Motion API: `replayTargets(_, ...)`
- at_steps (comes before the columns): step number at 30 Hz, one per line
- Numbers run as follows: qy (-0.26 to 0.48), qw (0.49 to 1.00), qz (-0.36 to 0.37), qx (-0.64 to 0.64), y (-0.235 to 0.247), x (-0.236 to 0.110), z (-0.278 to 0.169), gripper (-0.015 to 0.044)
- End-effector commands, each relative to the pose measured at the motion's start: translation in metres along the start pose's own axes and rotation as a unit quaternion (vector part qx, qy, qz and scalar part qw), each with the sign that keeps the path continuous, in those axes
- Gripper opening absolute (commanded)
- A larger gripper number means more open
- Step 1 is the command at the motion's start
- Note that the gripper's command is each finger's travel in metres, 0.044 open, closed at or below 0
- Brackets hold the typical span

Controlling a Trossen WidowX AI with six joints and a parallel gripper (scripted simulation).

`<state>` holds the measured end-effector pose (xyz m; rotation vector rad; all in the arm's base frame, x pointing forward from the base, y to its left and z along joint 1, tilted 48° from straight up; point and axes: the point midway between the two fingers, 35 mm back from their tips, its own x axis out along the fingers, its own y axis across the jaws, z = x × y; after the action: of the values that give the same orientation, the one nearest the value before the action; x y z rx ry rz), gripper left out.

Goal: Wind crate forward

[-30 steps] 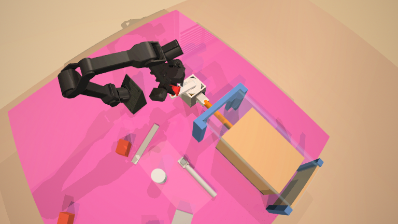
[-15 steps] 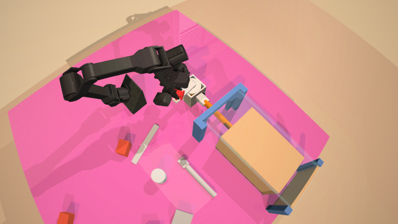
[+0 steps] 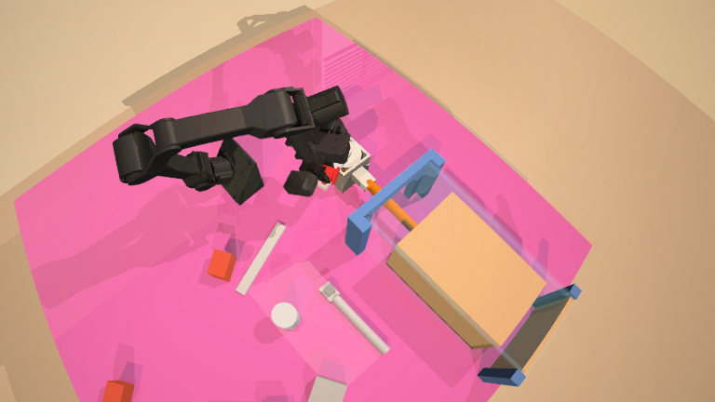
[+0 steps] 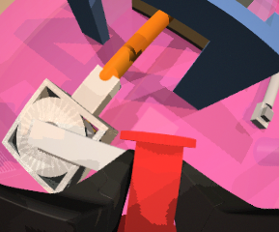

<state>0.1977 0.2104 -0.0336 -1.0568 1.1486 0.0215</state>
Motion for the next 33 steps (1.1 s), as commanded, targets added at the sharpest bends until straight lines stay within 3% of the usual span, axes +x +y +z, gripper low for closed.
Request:
replayTargets(1, -0.006, 1.0, -0.006, 0.009, -0.001, 0.007, 0.013, 0.0)
replayTargets(33, -0.007, 1.0, -0.006, 0.011, 0.01, 0.026, 0.056, 0.0)
